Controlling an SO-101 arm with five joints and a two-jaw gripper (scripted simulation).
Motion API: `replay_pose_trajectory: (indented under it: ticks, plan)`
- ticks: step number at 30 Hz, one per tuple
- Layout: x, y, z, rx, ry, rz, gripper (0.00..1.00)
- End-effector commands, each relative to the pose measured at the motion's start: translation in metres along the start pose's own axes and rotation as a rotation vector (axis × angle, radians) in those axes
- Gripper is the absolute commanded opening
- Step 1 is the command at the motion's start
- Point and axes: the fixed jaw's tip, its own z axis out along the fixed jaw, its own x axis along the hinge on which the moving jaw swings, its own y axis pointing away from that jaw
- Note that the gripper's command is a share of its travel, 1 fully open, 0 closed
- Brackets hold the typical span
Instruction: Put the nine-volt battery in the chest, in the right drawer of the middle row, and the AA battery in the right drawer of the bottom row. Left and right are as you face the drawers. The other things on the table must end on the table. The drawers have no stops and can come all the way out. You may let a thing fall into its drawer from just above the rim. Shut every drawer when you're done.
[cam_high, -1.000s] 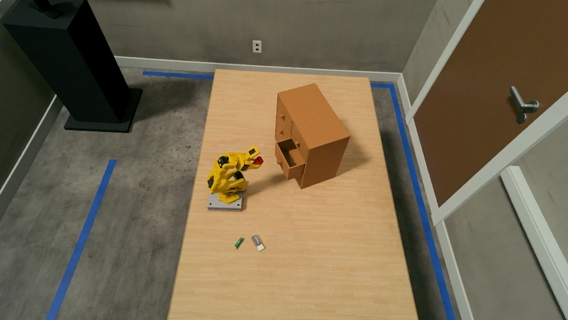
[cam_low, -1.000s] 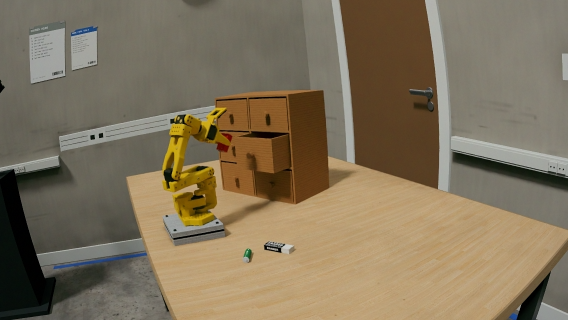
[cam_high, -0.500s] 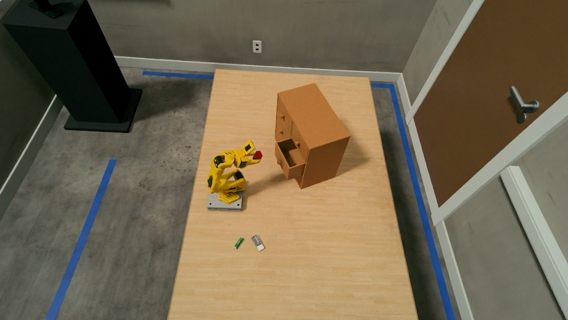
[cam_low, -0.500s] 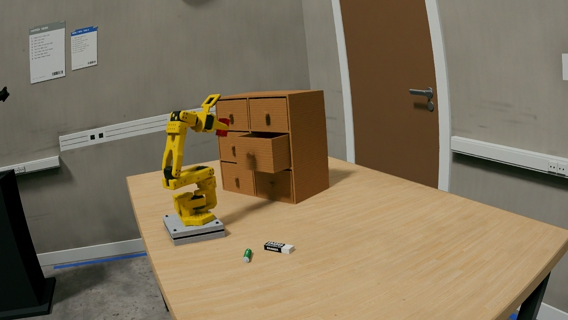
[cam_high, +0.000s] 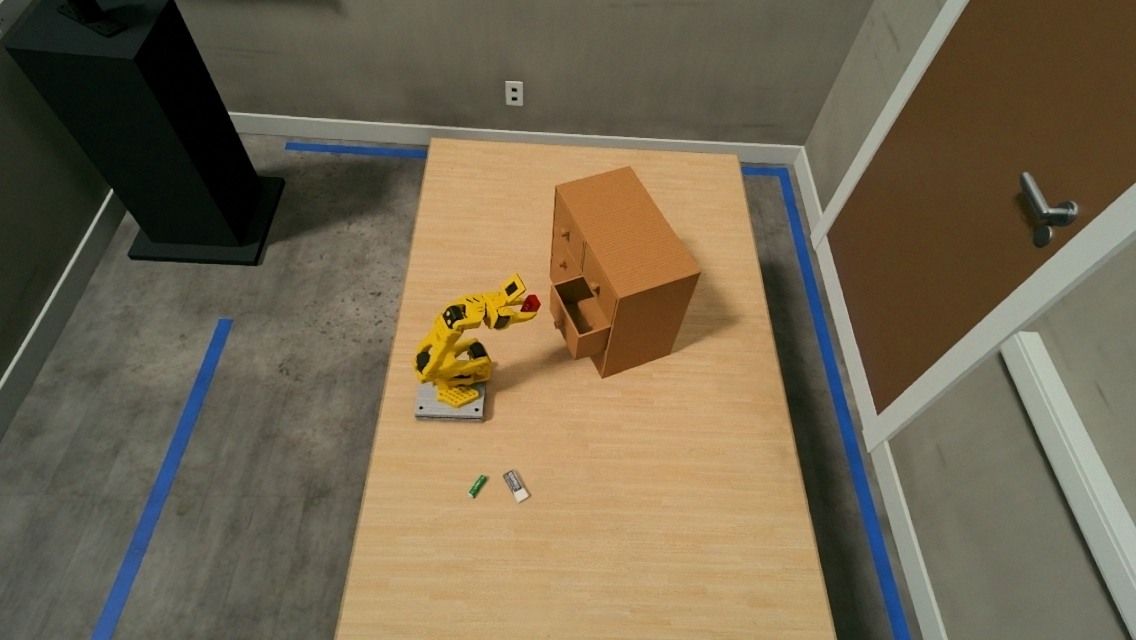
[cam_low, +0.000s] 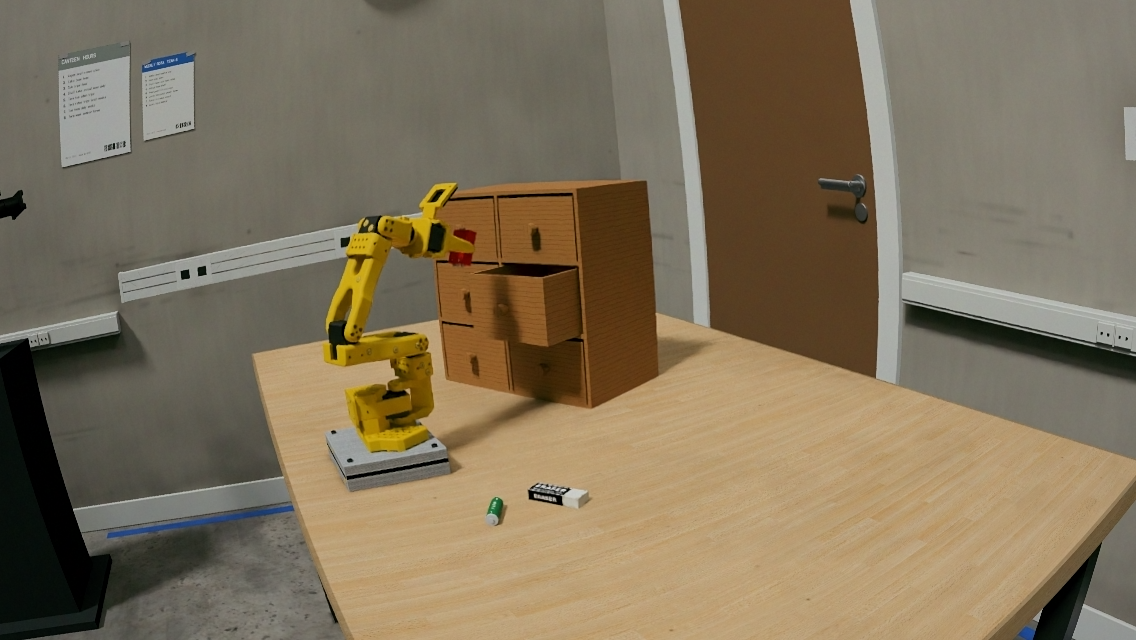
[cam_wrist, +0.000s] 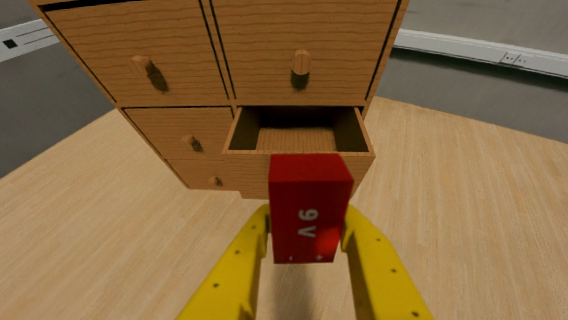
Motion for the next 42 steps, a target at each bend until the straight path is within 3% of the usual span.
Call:
replay_pose_trajectory:
  ticks: [1,11,42]
  plan:
    - [-0.003,-0.001,0.008,0.004,0.002,-0.004,0.00]
    - [-0.013,-0.002,0.038,0.010,0.001,-0.005,0.00]
    - [-0.012,-0.003,0.039,0.014,0.002,-0.003,0.00]
